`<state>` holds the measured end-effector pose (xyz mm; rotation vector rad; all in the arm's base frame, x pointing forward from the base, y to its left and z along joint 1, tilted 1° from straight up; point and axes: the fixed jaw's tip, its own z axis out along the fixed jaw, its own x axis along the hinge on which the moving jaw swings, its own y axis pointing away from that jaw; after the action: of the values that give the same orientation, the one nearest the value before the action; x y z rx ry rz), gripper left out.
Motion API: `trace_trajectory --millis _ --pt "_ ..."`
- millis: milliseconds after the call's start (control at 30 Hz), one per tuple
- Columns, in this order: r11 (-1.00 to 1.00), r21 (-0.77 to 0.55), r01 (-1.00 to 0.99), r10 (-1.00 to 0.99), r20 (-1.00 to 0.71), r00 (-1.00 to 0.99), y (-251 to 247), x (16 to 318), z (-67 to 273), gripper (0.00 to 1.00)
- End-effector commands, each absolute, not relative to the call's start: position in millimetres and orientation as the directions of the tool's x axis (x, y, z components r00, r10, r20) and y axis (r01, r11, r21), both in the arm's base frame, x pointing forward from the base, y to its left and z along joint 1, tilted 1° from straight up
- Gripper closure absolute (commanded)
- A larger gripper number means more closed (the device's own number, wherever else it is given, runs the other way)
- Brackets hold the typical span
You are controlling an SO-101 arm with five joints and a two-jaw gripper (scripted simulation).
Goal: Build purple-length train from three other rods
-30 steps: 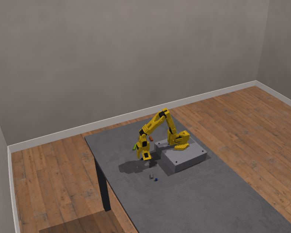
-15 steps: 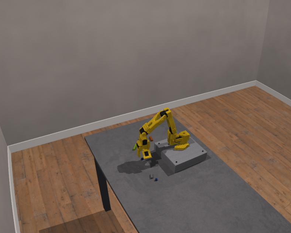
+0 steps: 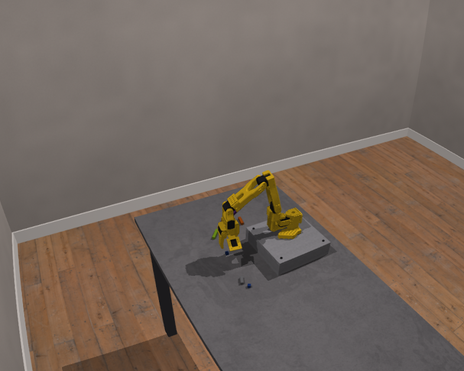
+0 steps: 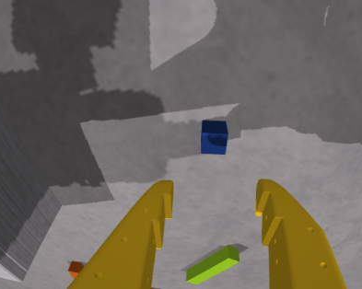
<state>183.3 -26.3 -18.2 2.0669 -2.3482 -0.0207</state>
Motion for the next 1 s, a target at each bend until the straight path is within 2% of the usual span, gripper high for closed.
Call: trace_trajectory --millis 0,400,967 --pt "0.125 -0.001 -0.992 -0.992 0.000 -0.125 -27.5 186.7 -9.9 0.83" --pt "0.125 -0.001 -0.992 -0.992 0.000 -0.125 -27.3 186.3 6.1 0.83" --pt "0.125 -0.001 -0.992 -0.992 0.000 -0.125 -27.2 186.2 7.2 0.83"
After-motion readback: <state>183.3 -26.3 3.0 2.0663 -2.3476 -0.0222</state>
